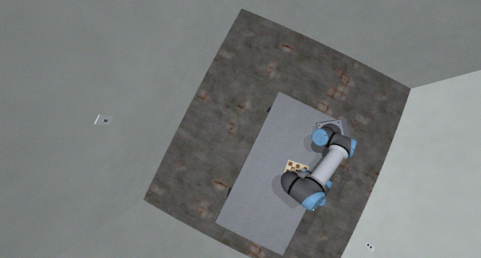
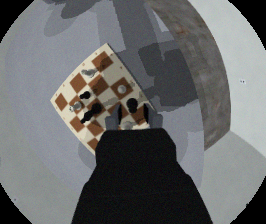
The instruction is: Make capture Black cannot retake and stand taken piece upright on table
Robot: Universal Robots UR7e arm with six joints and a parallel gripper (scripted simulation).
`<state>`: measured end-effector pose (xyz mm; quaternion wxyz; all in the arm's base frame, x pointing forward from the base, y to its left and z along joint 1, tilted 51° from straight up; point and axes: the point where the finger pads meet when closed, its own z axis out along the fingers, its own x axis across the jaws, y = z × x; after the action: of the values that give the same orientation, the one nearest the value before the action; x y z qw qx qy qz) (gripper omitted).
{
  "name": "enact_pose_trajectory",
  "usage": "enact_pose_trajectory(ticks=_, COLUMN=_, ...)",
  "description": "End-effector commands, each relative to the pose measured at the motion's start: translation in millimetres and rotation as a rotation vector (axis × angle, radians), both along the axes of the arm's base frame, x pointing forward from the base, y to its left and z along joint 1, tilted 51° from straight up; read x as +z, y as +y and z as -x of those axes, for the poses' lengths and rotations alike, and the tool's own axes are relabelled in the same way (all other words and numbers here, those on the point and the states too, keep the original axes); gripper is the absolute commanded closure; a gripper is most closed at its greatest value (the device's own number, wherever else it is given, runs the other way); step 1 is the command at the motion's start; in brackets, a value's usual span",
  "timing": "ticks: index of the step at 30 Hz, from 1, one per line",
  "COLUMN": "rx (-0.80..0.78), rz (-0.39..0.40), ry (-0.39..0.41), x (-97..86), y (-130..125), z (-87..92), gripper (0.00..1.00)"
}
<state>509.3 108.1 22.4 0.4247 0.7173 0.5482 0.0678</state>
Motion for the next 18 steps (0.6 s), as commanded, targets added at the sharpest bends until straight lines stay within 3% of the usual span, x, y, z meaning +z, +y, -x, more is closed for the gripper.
enact_pose_trajectory(ticks=1, rx=0.001, rz=0.0, ry=-0.001, x=-3.3, y=-3, z=-3.2, gripper=0.21)
enact_pose_trajectory(ticks=18, rx=0.001, rz=0.0, ry=-0.001, x=-18.8, y=-16, z=-17.1, gripper=0.21)
